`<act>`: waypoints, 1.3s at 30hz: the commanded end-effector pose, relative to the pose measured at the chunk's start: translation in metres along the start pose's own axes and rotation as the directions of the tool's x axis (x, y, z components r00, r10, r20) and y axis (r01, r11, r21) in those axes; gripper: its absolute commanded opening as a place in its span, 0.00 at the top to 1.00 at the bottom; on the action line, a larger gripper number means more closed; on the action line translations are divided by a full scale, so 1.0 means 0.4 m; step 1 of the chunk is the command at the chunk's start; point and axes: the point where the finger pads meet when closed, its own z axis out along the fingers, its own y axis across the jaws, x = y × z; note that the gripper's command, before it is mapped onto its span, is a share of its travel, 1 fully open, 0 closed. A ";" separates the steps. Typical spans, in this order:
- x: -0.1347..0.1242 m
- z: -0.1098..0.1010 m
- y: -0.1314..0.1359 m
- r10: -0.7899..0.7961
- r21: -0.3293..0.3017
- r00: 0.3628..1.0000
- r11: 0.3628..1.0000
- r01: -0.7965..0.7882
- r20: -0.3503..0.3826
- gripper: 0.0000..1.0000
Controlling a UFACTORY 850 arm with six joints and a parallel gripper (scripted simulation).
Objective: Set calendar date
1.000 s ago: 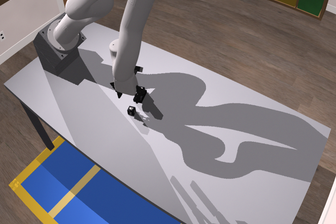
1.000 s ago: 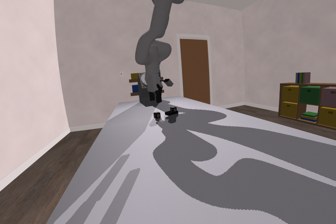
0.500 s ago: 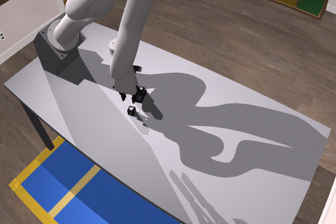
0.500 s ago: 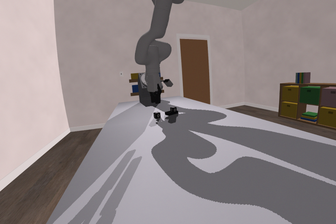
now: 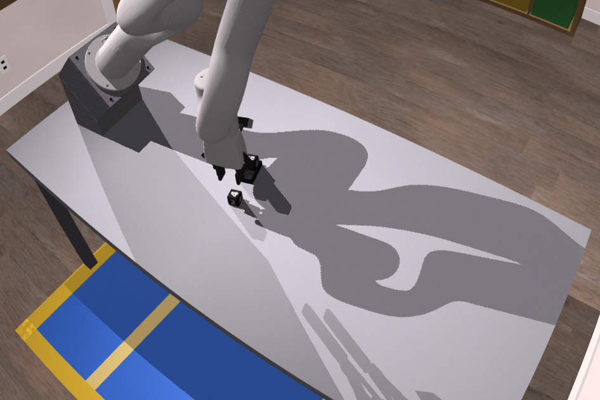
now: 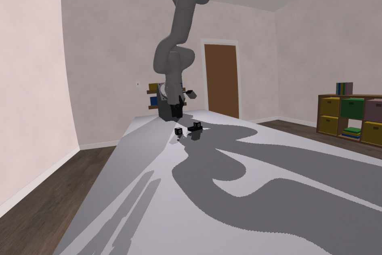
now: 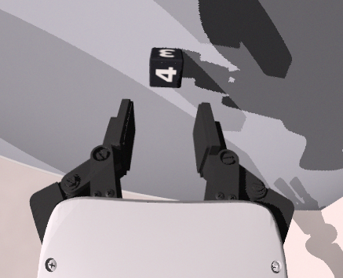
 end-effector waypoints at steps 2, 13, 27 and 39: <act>-0.001 0.000 0.001 0.000 -0.001 1.000 1.000 0.000 0.001 0.51; -0.001 0.001 0.001 0.000 -0.001 1.000 1.000 0.000 0.001 0.51; 0.000 0.021 0.001 0.000 -0.001 1.000 1.000 0.000 0.001 0.51; 0.000 0.060 0.001 0.000 -0.001 1.000 1.000 0.000 0.001 0.51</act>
